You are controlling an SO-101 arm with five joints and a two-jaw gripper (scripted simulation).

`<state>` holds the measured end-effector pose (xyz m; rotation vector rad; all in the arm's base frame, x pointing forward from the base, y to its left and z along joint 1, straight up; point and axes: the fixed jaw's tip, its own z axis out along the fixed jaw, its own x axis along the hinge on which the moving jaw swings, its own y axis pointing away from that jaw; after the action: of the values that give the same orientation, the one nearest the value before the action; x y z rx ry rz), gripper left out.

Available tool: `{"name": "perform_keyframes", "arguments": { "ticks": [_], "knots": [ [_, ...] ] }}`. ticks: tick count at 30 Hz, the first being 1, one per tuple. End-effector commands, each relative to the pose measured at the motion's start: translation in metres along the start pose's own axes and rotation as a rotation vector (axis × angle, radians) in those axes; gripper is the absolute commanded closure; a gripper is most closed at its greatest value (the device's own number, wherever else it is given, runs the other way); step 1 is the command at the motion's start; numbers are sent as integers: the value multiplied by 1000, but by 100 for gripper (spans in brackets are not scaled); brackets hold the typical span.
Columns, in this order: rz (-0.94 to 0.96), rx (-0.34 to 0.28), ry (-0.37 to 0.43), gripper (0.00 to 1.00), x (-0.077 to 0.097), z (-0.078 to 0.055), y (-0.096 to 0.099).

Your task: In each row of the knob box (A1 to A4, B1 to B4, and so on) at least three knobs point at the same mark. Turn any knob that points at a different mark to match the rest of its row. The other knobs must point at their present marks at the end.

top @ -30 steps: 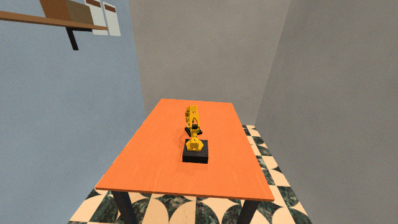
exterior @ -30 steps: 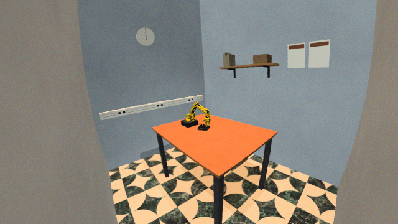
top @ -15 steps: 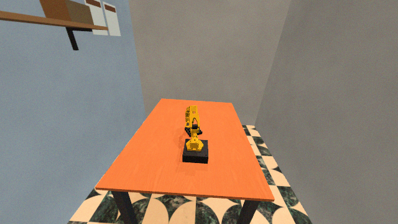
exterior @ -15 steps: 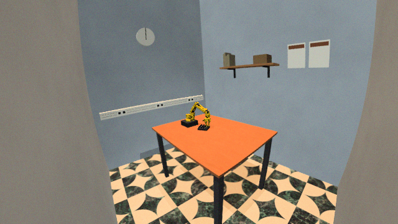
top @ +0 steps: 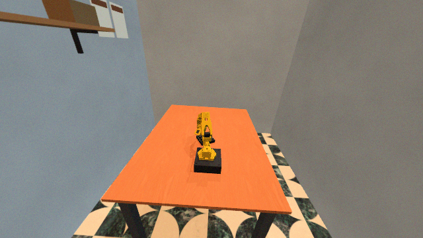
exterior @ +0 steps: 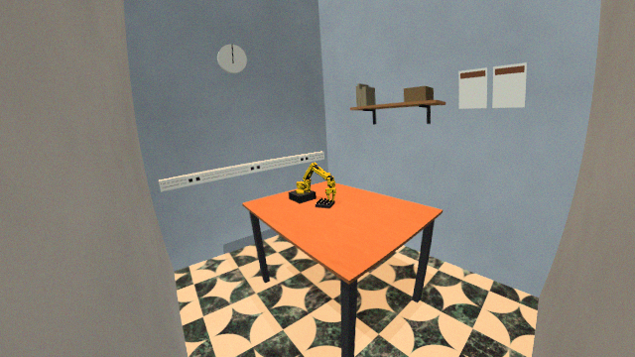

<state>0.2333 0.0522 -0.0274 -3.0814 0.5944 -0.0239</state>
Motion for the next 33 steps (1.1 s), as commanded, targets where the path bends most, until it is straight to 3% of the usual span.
{"name": "perform_keyframes", "arguments": {
  "ticks": [1,33],
  "knots": [
    [60,-5,-13,99,-3,0,-2],
    [548,-8,-11,99,-6,0,-2]
  ]
}}
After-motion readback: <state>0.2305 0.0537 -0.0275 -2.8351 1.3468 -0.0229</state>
